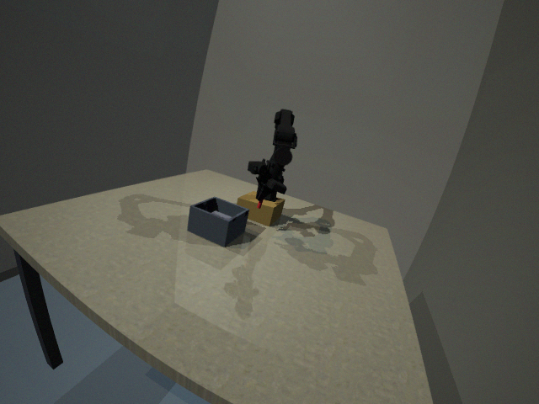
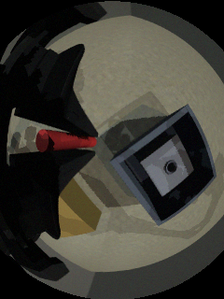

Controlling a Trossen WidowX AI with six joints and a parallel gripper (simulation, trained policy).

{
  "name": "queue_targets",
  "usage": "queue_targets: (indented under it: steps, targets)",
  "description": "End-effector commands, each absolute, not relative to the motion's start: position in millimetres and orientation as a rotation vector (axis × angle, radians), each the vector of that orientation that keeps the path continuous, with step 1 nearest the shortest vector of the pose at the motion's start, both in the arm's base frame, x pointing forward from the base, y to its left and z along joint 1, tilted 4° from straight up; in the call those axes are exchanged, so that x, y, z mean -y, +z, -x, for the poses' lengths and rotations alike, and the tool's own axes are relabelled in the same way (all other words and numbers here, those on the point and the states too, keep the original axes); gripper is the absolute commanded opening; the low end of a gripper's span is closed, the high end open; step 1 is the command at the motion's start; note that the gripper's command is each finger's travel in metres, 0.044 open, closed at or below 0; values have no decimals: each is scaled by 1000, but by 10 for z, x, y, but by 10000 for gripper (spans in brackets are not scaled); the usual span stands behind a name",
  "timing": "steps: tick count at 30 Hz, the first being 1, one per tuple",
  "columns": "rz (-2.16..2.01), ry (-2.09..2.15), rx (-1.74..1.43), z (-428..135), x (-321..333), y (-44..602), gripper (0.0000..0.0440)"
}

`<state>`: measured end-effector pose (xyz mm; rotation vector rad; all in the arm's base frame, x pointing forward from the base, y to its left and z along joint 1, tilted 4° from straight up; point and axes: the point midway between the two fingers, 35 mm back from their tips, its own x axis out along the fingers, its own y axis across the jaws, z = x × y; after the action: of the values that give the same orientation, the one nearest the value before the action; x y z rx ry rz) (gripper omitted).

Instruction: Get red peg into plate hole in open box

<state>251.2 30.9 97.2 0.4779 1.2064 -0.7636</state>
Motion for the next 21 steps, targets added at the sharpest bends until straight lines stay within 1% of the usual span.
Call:
queue_targets:
  steps: [1,21]
  targets:
    - [-479,-778,-1207,-2583,-189,1014,0]
    - [-605,-858,-1165,-2974,480,998,0]
